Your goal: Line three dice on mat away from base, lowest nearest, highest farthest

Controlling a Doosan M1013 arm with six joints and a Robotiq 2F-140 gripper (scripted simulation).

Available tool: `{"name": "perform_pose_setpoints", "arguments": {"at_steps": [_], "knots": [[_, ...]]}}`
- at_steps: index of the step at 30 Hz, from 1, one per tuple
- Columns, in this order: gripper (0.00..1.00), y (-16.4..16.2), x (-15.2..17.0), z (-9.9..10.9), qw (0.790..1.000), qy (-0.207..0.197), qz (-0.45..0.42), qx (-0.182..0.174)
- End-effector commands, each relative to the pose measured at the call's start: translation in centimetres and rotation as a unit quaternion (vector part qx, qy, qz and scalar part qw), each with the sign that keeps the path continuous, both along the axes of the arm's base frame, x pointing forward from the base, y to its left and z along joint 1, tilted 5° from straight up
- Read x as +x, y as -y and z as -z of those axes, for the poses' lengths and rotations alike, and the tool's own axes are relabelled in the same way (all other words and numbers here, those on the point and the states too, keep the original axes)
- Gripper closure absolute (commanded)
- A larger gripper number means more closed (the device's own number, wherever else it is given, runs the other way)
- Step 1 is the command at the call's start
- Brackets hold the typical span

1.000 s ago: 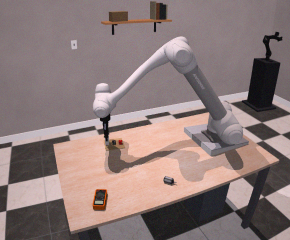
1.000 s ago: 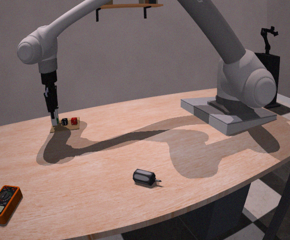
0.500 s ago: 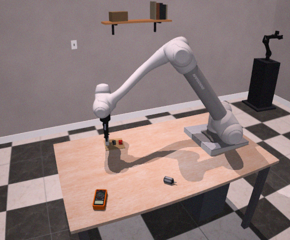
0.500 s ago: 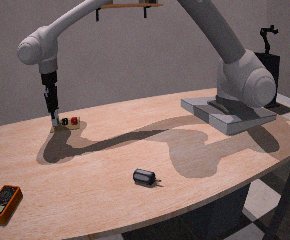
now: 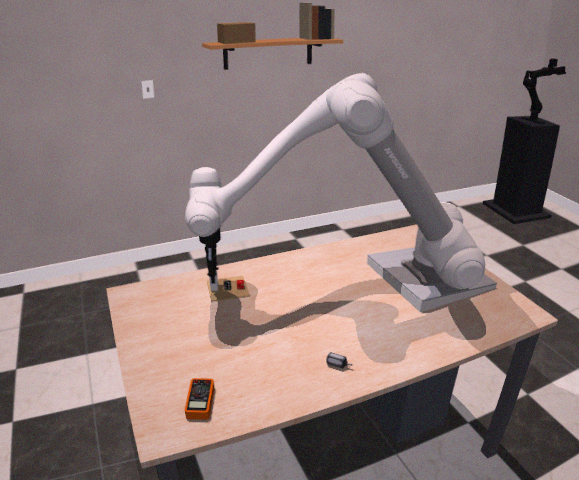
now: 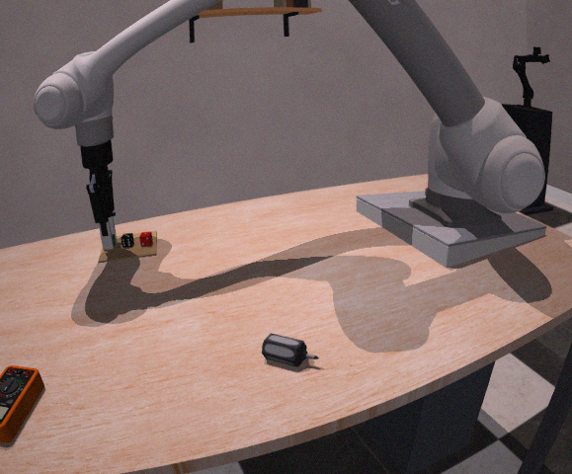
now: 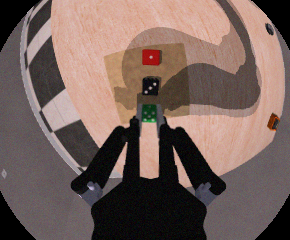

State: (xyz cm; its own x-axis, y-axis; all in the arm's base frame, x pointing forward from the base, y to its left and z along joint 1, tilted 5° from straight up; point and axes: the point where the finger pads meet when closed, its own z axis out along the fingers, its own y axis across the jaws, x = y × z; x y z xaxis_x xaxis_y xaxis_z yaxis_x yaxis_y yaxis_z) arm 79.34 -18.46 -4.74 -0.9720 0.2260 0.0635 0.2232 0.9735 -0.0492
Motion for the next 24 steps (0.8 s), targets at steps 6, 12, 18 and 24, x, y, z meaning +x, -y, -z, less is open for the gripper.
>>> {"name": "perform_pose_setpoints", "arguments": {"at_steps": [6,12,18,24], "knots": [[0.79,0.0,0.06,-0.11,1.0,0.001,0.0,0.0],[0.79,0.0,0.06,-0.11,1.0,0.001,0.0,0.0],[0.79,0.0,0.06,-0.11,1.0,0.001,0.0,0.0],[0.77,0.0,0.06,-0.11,1.0,0.001,0.0,0.0]]}}
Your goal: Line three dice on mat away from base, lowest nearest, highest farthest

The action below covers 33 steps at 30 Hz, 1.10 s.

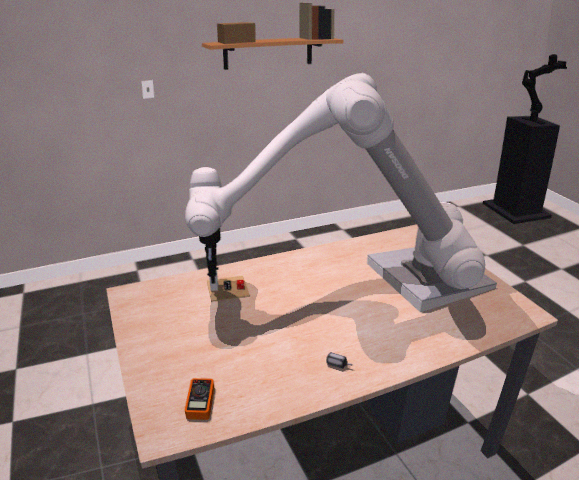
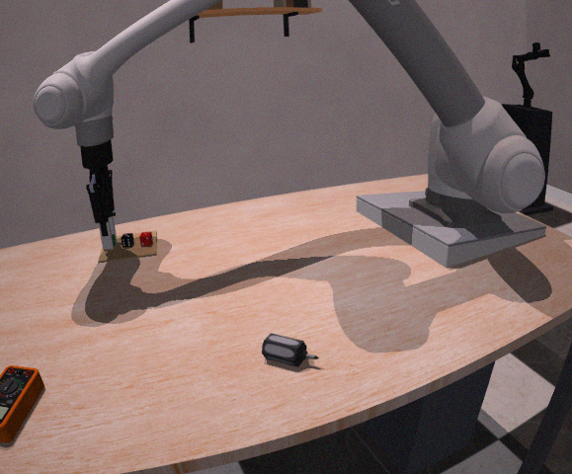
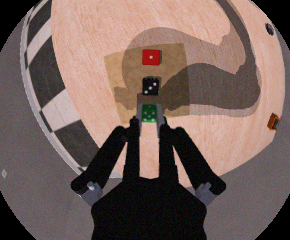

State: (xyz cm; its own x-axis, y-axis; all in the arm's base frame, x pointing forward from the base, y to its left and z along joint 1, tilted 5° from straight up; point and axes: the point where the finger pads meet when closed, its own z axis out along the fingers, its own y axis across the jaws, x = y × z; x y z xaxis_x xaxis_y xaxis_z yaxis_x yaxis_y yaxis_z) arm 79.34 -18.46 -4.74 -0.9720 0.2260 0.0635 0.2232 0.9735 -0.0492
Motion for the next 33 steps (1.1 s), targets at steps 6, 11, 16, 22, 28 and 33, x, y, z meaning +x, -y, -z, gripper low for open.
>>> {"name": "perform_pose_setpoints", "arguments": {"at_steps": [6,11,16,22,28,33], "knots": [[0.72,0.0,0.1,-0.1,1.0,0.001,0.0,0.0],[0.7,0.0,0.1,-0.1,1.0,0.001,0.0,0.0],[0.68,0.0,0.1,-0.1,1.0,0.001,0.0,0.0],[0.68,0.0,0.1,-0.1,1.0,0.001,0.0,0.0],[0.68,0.0,0.1,-0.6,1.0,0.001,0.0,0.0],[0.68,-0.1,0.2,-2.3,1.0,0.001,0.0,0.0]]}}
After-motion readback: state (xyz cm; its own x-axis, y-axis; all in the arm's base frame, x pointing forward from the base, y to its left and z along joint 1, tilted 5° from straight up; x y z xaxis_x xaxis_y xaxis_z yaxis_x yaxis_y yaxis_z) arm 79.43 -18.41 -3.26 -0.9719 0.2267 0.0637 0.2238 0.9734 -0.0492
